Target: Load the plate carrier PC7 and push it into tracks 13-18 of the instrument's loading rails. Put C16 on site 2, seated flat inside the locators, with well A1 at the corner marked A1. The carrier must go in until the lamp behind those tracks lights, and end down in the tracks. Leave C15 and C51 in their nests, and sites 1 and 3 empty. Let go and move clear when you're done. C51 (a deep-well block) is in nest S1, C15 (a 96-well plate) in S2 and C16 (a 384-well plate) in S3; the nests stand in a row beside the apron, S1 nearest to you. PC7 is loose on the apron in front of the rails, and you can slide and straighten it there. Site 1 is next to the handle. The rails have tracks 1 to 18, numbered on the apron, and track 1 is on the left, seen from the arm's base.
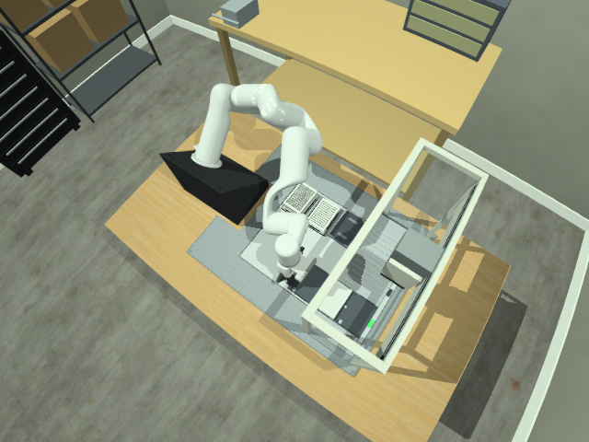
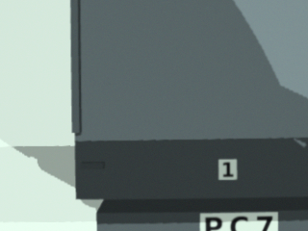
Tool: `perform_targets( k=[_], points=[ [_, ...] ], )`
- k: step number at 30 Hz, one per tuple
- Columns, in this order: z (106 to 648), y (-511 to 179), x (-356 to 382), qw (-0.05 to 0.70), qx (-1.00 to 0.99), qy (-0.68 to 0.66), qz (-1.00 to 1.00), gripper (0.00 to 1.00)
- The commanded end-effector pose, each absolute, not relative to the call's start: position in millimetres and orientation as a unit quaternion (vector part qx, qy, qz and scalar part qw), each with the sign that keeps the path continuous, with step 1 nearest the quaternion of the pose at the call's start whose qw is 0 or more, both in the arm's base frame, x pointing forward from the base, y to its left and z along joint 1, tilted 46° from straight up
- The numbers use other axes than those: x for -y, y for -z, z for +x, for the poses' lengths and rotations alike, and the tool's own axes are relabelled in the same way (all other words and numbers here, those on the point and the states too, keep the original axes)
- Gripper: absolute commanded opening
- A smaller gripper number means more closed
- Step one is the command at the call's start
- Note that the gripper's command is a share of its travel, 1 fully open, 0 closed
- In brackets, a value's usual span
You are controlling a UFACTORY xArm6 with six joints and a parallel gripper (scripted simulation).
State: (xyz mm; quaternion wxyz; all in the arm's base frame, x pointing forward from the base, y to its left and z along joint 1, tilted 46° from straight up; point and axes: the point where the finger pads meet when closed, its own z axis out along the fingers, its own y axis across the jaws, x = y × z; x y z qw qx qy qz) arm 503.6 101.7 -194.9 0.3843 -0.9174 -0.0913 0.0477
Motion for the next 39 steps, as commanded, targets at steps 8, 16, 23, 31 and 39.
perform_targets(
  k=[8,16,23,31,39],
  points=[
    [505.3,193.9,-100.5,0.384,0.091,-0.046,-0.918,0.82],
    [505.3,193.9,-100.5,0.384,0.091,-0.046,-0.918,0.82],
    [502.0,193.9,-99.8,0.384,0.091,-0.046,-0.918,0.82],
    [498.1,193.8,-99.0,0.384,0.091,-0.046,-0.918,0.82],
    [498.4,192.7,-97.9,0.384,0.091,-0.046,-0.918,0.82]
  ],
)
